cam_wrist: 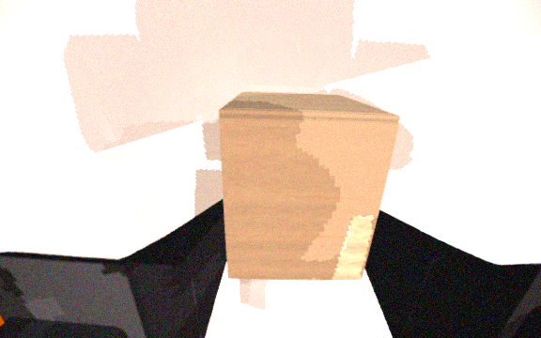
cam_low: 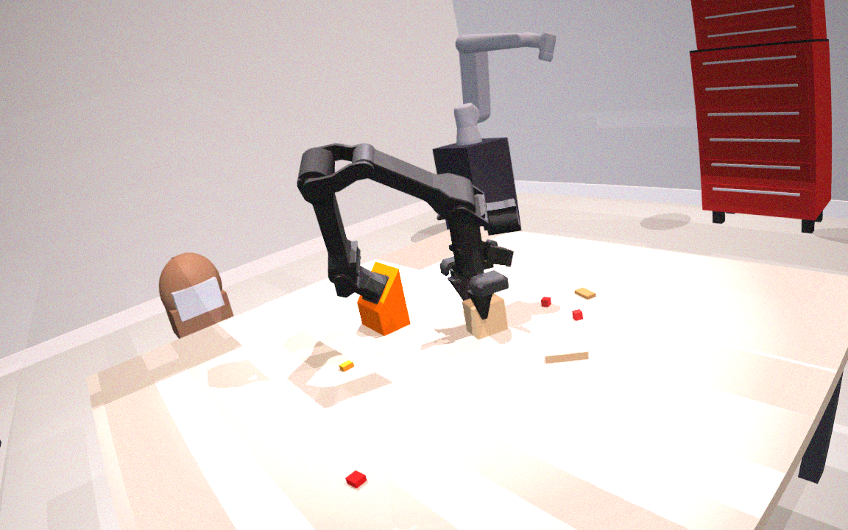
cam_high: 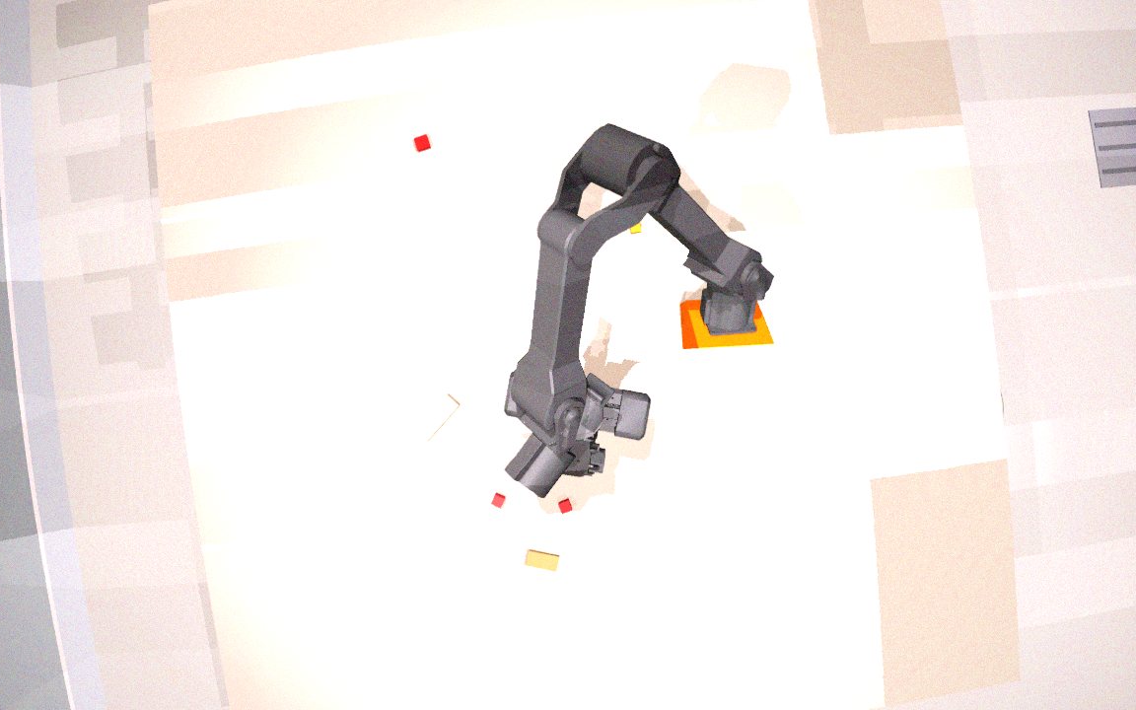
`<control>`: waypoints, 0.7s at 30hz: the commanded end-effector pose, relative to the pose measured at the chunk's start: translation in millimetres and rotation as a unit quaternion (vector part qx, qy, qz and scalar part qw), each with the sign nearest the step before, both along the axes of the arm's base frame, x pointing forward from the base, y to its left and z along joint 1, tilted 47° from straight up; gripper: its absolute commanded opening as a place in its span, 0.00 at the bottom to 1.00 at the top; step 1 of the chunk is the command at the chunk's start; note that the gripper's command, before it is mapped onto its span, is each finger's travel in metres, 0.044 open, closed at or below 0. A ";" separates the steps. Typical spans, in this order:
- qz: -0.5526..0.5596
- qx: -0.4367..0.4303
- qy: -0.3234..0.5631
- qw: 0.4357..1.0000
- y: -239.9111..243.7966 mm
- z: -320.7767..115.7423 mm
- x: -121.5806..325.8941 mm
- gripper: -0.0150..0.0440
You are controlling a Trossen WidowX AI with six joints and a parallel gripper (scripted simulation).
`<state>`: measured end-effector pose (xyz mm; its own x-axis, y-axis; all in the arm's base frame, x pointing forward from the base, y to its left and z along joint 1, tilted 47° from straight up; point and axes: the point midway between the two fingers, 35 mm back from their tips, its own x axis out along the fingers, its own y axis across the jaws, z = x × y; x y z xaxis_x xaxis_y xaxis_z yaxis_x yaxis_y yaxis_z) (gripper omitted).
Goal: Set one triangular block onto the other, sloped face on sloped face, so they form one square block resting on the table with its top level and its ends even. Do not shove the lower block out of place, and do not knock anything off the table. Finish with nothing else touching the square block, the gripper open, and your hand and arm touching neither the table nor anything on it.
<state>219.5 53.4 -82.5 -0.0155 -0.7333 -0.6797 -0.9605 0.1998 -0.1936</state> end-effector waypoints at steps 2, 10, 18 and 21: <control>0.002 -0.001 0.000 1.000 -0.2 -0.1 0.2 0.25; 0.000 0.000 0.000 1.000 0.0 0.0 0.0 0.52; 0.000 0.000 0.000 1.000 0.0 0.0 0.0 0.88; 0.000 0.000 0.000 1.000 0.0 0.0 0.0 1.00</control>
<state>219.4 53.4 -82.6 -0.0159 -0.7333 -0.6798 -0.9606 0.1999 -0.1932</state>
